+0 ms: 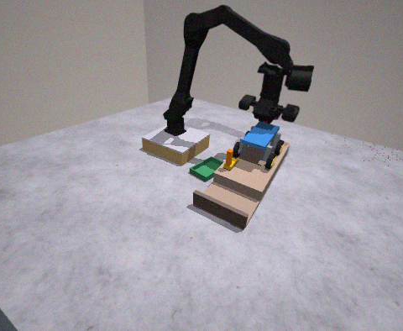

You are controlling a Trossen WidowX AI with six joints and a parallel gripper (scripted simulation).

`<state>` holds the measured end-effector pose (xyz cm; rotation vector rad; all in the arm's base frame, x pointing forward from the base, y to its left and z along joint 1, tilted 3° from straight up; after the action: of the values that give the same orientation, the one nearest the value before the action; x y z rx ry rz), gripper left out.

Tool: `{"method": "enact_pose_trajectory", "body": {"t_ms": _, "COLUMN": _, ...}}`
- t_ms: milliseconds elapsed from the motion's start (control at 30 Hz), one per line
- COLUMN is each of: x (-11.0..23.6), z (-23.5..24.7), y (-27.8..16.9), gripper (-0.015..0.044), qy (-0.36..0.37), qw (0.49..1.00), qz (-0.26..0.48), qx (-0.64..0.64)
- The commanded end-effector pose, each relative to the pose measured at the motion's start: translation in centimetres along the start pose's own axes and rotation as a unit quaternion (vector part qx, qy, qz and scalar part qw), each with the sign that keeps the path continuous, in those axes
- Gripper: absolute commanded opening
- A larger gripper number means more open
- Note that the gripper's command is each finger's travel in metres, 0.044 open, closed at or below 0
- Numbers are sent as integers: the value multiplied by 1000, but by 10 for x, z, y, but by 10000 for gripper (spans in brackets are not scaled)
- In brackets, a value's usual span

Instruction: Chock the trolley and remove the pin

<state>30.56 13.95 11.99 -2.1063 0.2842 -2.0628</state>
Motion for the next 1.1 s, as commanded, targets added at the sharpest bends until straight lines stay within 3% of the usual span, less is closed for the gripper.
{"method": "enact_pose_trajectory", "body": {"t_ms": 0, "x": 5, "z": 0, "y": -1, "gripper": 0, "qy": 4, "qw": 1000, "qz": 1, "qx": -1}}
{"method": "enact_pose_trajectory", "body": {"t_ms": 1067, "x": 21, "z": -1, "y": -2, "gripper": 0, "qy": 4, "qw": 1000, "qz": 1, "qx": -1}}
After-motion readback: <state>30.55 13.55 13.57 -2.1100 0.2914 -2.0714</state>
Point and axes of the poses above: the point midway between the two fingers, 35 mm back from their tips, its own x axis back along the fingers, its own z axis across the jaws, y = z × x, the point moved 1 cm from there along x, back along the fingers, and after that the axes turned 9 degrees about -x, right-handed, at the moved point
